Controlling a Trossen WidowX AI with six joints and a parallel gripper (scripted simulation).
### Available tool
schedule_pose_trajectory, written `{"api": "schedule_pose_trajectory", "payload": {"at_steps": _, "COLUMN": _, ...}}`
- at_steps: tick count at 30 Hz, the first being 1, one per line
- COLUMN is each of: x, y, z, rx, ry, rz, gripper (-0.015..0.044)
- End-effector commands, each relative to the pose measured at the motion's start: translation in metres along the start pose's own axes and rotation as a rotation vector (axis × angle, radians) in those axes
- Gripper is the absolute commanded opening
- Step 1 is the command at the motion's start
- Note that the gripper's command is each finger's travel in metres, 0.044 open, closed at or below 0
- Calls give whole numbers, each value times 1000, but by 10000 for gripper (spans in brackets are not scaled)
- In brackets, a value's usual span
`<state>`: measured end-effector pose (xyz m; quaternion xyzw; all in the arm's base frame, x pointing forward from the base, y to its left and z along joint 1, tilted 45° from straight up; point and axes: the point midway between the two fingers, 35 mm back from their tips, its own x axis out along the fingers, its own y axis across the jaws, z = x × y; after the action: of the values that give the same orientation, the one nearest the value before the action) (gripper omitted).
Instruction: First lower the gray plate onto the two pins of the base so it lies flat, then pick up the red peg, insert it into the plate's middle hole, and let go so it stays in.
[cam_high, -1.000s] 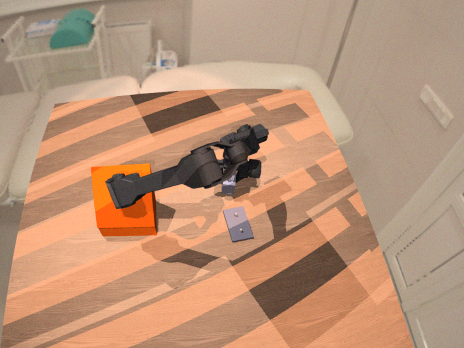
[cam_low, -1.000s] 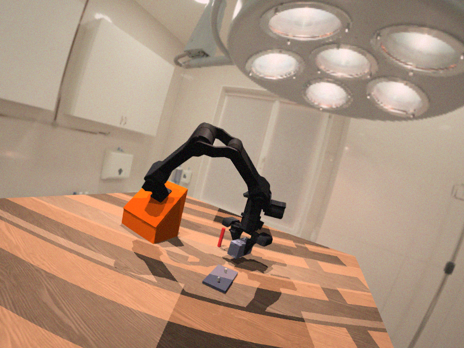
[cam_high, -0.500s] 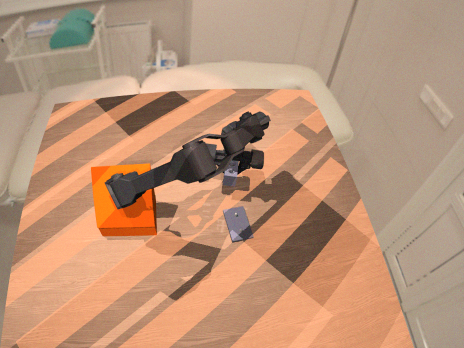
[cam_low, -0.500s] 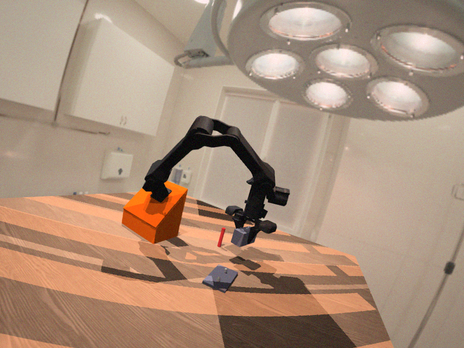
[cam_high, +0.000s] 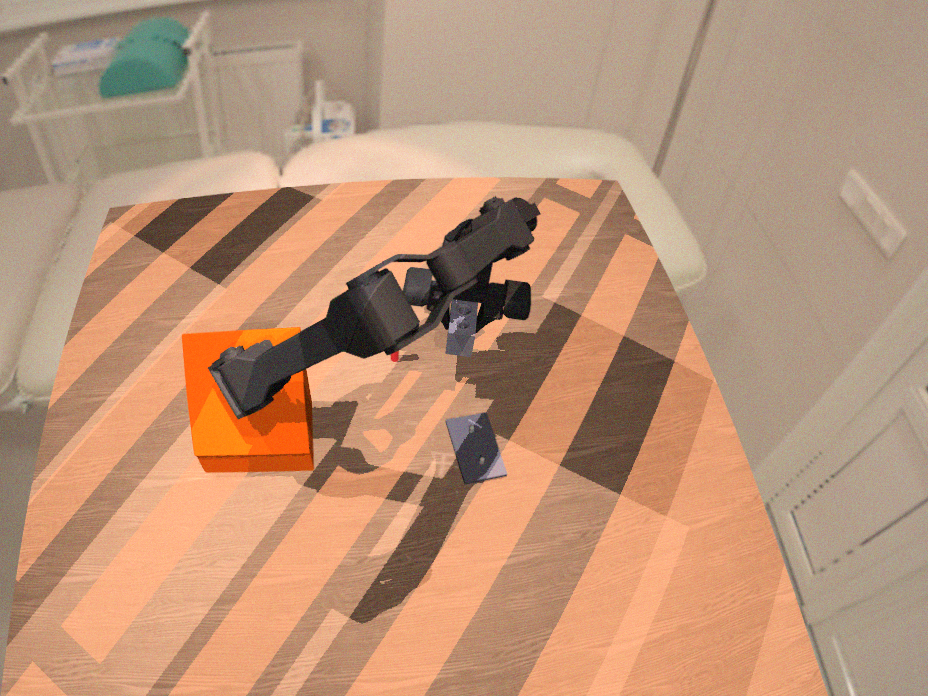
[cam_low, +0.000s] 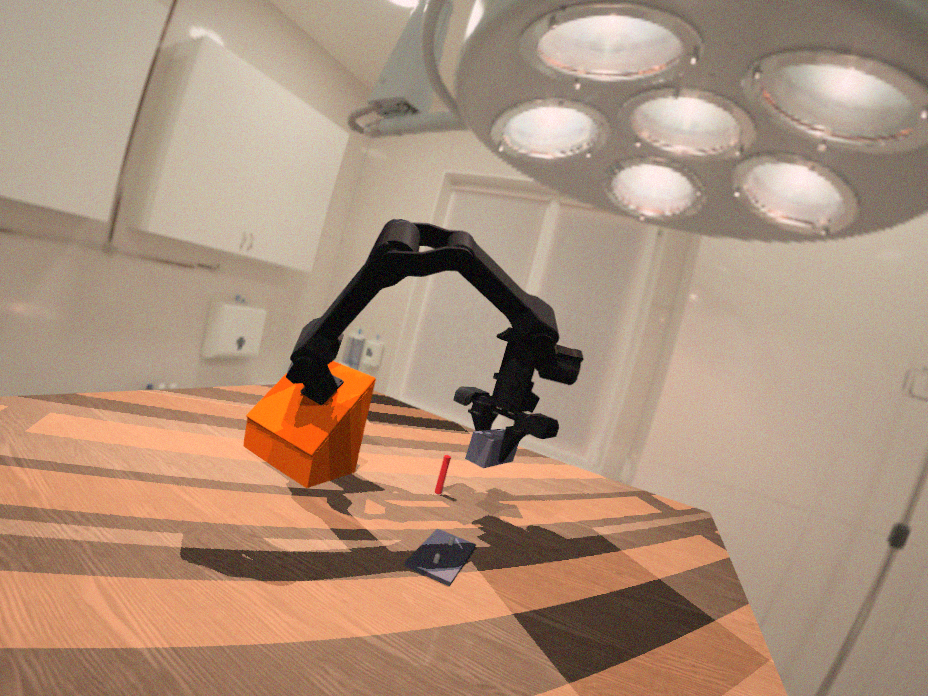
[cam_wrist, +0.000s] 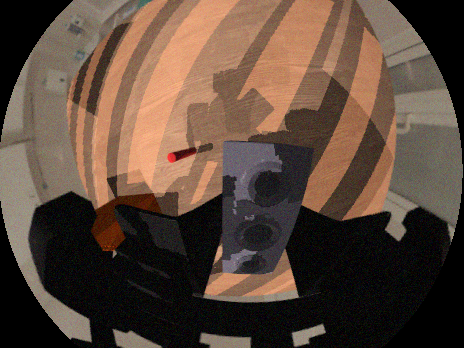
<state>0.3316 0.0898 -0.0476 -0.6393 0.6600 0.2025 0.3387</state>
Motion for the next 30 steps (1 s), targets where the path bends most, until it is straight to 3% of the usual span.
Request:
{"api": "schedule_pose_trajectory", "payload": {"at_steps": 1, "x": -13, "y": -2, "z": -1, "rx": 12, "ry": -13, "rz": -9, "gripper": 0}}
{"api": "schedule_pose_trajectory", "payload": {"at_steps": 30, "x": 24, "y": -33, "z": -59, "rx": -152, "ry": -32, "rz": -9, "gripper": 0}}
